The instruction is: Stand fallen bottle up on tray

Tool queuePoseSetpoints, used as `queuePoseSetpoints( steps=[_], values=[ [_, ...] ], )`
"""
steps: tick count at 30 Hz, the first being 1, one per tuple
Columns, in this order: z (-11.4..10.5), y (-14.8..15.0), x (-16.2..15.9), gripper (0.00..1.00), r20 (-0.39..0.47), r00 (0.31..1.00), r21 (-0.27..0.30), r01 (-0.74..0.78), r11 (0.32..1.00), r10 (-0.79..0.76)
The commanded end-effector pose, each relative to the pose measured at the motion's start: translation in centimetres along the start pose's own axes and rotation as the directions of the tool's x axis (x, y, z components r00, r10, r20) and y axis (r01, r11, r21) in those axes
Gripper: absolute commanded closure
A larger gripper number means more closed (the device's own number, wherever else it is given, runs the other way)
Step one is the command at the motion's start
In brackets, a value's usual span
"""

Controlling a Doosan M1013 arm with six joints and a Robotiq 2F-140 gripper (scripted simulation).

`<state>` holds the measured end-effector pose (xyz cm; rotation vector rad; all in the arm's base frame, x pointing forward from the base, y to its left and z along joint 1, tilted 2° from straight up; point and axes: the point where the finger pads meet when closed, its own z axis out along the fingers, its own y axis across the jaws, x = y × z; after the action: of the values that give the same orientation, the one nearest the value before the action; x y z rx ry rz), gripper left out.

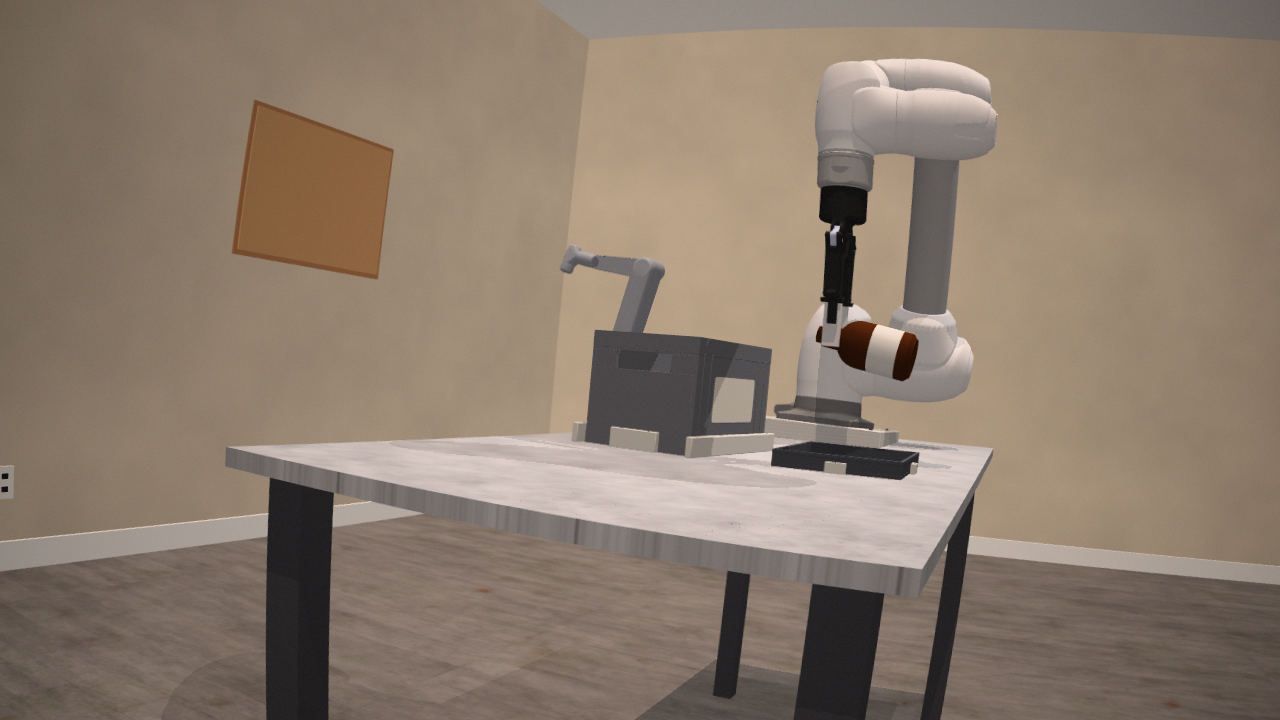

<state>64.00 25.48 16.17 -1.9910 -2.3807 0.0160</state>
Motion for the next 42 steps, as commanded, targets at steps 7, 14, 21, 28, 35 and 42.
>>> queuePoseSetpoints(
  steps=[7,14,21,28,35,42],
  values=[
    [-0.41,0.13,-0.05,0.90,-0.001,0.998,-0.002,0.069,0.998,-0.069],
    [-0.41,0.13,-0.05,0.90,-0.001,0.997,-0.002,0.071,0.997,-0.071],
    [-0.41,0.13,-0.05,0.90,-0.001,0.997,-0.002,0.071,0.997,-0.071],
    [-0.41,0.13,-0.05,0.90,-0.001,0.997,-0.002,0.071,0.997,-0.071],
    [-0.41,0.13,-0.05,0.90,-0.001,0.997,-0.002,0.071,0.997,-0.071],
    [-0.41,0.13,-0.05,0.90,-0.001,0.997,-0.002,0.071,0.997,-0.071]
  ],
)
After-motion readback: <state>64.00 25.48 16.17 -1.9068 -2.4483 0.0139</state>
